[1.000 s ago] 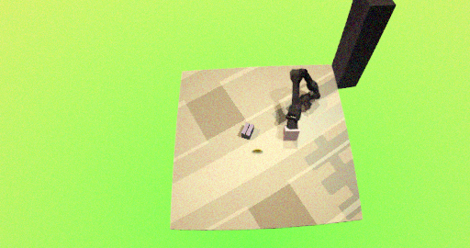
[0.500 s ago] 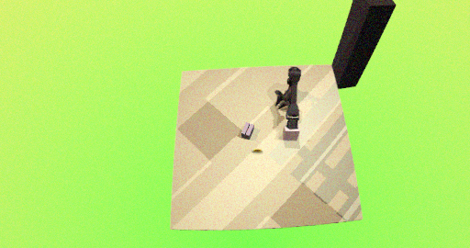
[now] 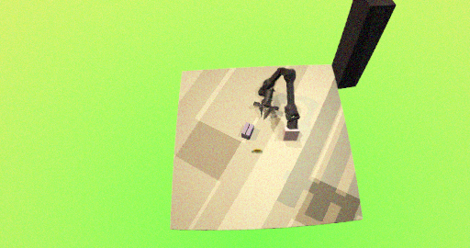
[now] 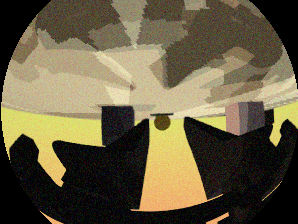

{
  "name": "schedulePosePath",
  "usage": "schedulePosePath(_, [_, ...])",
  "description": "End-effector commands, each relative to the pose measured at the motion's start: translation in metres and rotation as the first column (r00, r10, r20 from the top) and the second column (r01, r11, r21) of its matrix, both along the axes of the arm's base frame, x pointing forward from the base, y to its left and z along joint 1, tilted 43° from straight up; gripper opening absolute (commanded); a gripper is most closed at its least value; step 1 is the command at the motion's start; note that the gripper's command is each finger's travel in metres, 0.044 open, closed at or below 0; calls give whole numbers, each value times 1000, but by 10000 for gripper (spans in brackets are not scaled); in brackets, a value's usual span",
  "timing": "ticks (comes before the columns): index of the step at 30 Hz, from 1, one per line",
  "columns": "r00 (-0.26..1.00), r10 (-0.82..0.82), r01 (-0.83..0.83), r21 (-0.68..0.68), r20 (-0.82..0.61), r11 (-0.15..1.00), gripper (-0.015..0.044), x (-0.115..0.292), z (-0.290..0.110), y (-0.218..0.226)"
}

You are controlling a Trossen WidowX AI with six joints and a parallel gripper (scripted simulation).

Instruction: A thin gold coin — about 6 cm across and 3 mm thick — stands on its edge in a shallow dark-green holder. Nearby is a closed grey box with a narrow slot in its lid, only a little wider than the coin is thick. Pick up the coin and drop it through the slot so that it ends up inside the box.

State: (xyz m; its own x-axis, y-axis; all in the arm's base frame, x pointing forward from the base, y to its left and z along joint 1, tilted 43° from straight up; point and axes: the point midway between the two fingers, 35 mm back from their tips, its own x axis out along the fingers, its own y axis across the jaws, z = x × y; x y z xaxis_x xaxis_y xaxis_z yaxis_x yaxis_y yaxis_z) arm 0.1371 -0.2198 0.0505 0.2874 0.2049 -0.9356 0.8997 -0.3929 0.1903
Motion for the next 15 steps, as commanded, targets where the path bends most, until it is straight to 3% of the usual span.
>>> schedulePosePath(1, [979, 173, -172, 15, -110, 985, 161, 26, -17, 21])
schedulePosePath(8, [844, 466, -470, 51, -265, 881, 161, 70, -44, 75])
schedulePosePath(15, [600, 667, -721, 61, -442, 690, 161, 94, -68, 120])
